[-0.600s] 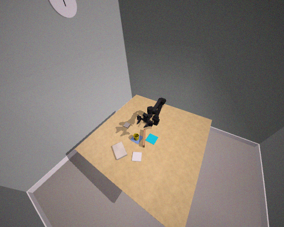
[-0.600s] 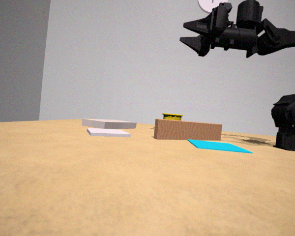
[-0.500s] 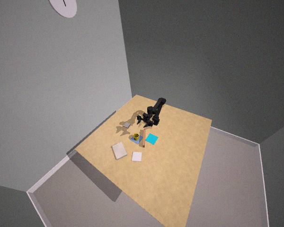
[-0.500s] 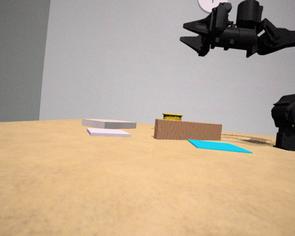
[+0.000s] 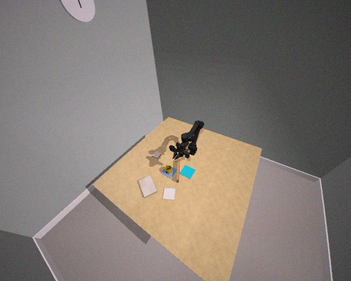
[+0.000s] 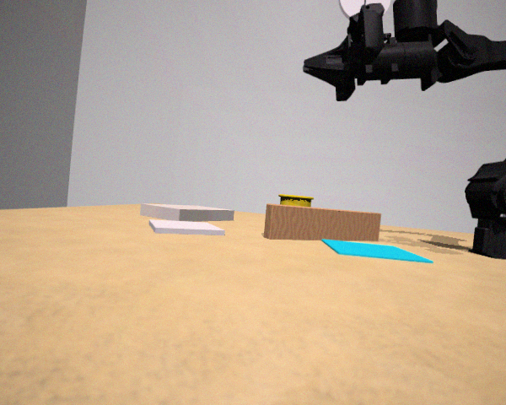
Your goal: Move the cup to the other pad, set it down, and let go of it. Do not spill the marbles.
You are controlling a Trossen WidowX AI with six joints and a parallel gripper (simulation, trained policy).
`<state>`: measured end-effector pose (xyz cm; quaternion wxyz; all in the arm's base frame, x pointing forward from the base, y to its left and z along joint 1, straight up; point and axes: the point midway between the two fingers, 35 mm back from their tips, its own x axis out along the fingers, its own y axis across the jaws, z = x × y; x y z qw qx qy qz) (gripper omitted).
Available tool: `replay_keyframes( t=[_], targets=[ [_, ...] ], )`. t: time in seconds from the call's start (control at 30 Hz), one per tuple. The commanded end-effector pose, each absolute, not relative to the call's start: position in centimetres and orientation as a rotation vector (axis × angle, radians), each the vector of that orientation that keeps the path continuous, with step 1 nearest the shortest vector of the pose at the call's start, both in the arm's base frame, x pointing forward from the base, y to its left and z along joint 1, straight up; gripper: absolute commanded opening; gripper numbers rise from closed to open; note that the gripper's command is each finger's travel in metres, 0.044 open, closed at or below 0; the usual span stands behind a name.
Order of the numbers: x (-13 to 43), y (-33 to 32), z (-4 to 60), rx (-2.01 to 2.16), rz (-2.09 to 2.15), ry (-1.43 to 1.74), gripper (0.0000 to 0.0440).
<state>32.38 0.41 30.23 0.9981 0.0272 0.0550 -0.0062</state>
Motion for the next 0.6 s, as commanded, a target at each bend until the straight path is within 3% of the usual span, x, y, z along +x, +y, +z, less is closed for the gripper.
replay_keyframes(
  t=[0.0, 0.17, 0.57],
  targets=[
    [32.8, 0.9, 29.9, 0.071, -0.002, 0.158, 0.0088],
    [33.4, 1.6, 29.4, 0.092, 0.012, 0.223, 0.0132],
    [34.5, 3.1, 28.0, 0.143, 0.023, 0.396, 0.013]
  ],
)
